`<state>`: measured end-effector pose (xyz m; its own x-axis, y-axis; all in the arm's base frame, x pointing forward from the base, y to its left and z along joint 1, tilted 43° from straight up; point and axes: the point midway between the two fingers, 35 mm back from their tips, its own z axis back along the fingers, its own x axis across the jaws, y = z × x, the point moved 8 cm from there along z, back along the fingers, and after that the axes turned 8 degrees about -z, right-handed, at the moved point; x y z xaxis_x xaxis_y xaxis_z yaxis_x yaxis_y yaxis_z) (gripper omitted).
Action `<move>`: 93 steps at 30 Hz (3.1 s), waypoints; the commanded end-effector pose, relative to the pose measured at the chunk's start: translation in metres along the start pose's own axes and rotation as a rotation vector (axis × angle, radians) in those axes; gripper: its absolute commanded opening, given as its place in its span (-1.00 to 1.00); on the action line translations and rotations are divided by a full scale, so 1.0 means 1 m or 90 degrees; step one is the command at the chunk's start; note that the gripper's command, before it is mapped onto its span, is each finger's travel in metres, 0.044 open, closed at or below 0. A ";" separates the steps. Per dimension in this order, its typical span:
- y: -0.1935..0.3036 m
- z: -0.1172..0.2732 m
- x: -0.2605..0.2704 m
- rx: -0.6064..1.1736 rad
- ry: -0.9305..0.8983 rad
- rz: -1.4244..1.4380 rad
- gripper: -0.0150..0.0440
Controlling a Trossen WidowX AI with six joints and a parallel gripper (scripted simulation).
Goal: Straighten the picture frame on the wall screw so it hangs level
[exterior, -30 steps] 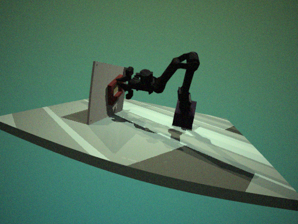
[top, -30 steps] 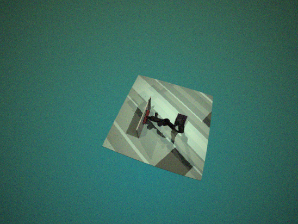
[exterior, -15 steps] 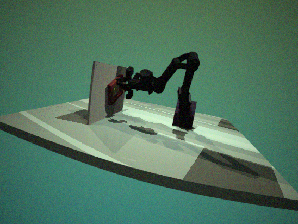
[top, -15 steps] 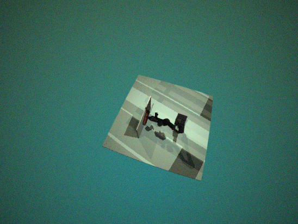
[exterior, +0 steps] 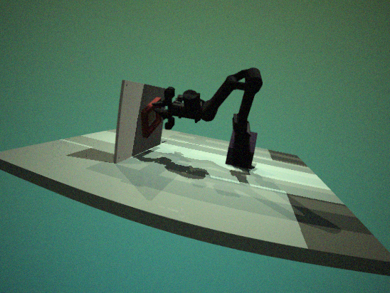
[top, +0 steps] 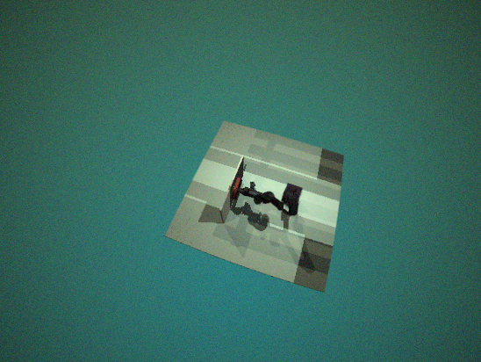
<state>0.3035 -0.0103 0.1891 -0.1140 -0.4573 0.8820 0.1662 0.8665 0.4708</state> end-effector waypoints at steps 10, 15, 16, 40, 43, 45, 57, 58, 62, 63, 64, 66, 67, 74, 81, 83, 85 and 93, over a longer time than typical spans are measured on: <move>0.001 0.000 0.007 0.001 -0.005 -0.004 -0.49; 0.001 0.000 0.008 0.001 -0.005 -0.004 -0.49; 0.001 0.000 0.009 0.001 -0.005 -0.004 -0.49; 0.001 0.000 0.011 0.001 -0.005 -0.004 -0.49; 0.001 0.000 0.011 0.001 -0.005 -0.004 -0.49; 0.001 0.000 0.011 0.001 -0.005 -0.004 -0.49; 0.000 0.000 0.011 0.001 -0.005 -0.003 -0.49; 0.000 0.000 0.011 0.001 -0.005 -0.003 -0.49; -0.001 0.000 0.010 0.001 -0.005 -0.003 -0.49; -0.001 0.000 0.010 0.001 -0.005 -0.003 -0.49; -0.001 0.000 0.010 0.001 -0.005 -0.003 -0.49; -0.001 0.000 0.010 0.001 -0.005 -0.003 -0.49; -0.001 0.000 0.010 0.001 -0.005 -0.003 -0.49; -0.004 0.000 0.011 0.001 -0.005 -0.003 -0.49; -0.006 0.000 0.011 0.001 -0.005 -0.003 -0.49; -0.006 0.000 0.011 0.001 -0.005 -0.003 -0.49; -0.006 0.000 0.010 0.001 -0.005 -0.003 -0.49; -0.006 0.000 0.010 0.001 -0.005 -0.003 -0.49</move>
<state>0.3020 -0.0187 0.1944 -0.1128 -0.4574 0.8821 0.1618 0.8674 0.4705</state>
